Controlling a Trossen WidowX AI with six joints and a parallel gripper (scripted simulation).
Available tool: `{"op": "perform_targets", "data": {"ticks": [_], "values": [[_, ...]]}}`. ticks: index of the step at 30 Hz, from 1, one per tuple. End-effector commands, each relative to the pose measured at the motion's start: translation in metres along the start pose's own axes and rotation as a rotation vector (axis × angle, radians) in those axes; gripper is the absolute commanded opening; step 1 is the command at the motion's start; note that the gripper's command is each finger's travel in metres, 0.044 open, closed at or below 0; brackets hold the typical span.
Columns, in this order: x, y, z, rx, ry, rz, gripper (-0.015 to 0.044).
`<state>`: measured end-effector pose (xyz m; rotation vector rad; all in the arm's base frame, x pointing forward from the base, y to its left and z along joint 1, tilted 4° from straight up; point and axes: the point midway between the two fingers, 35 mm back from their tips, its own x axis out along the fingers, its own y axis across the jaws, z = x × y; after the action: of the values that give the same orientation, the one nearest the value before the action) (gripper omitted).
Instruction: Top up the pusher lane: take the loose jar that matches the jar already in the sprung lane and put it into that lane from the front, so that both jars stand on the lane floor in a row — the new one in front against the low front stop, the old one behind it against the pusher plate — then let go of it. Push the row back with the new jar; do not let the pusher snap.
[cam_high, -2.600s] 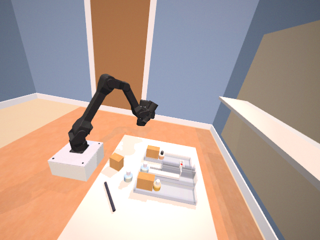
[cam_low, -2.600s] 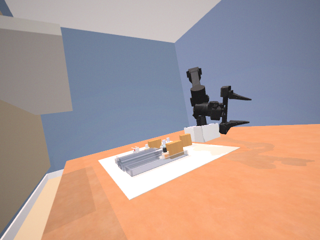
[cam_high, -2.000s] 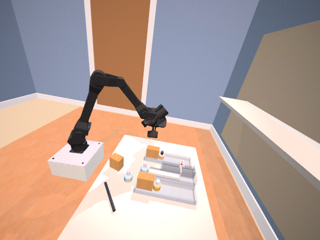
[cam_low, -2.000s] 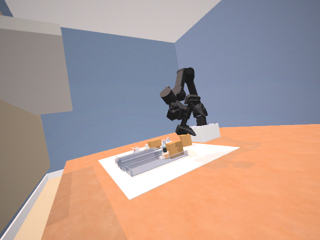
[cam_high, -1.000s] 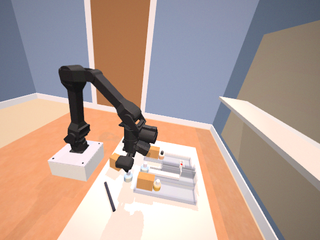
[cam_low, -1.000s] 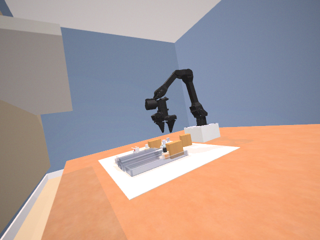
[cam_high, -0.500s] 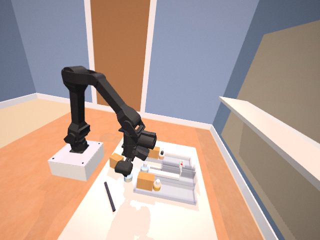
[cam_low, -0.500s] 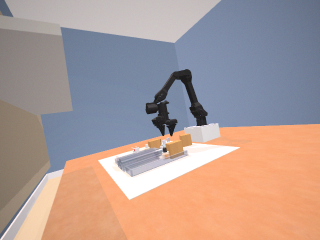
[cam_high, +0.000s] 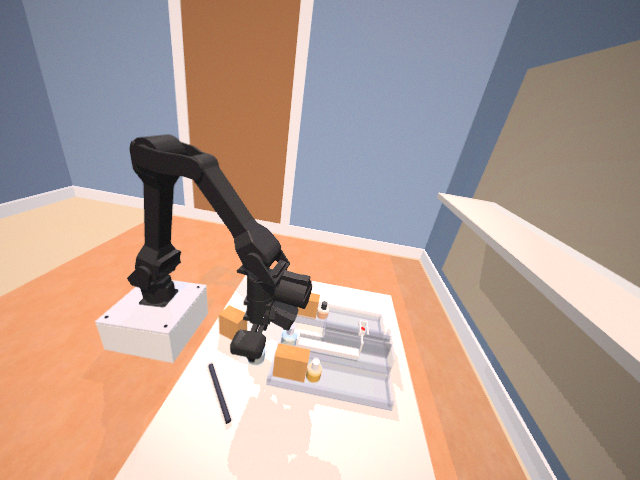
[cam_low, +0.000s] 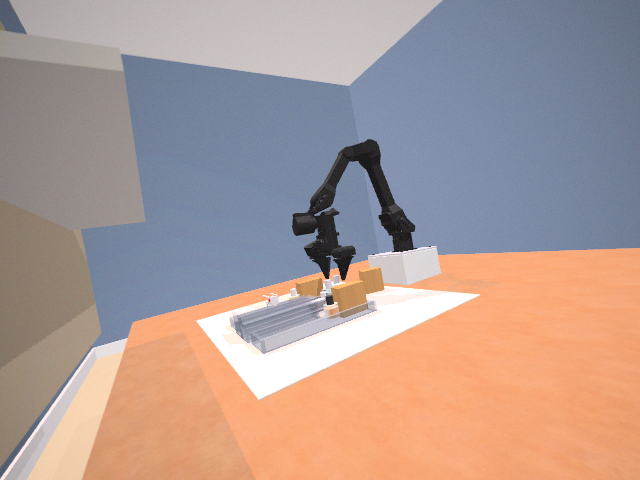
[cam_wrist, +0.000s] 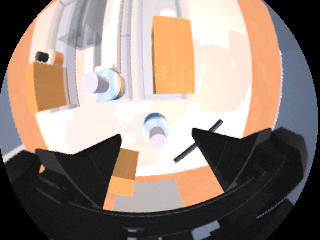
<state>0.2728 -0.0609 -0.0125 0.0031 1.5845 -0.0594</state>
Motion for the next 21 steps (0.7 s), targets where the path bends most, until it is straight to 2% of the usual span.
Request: {"op": "perform_targets", "data": {"ticks": [1, 13, 21], "values": [[0.010, 0.000, -0.003, -0.004, 0.015, -0.002, 0.0440], [0.027, 0.000, -0.004, -0.004, 0.015, -0.003, 0.0440], [0.027, 0.000, -0.004, -0.004, 0.015, -0.003, 0.0230]]}}
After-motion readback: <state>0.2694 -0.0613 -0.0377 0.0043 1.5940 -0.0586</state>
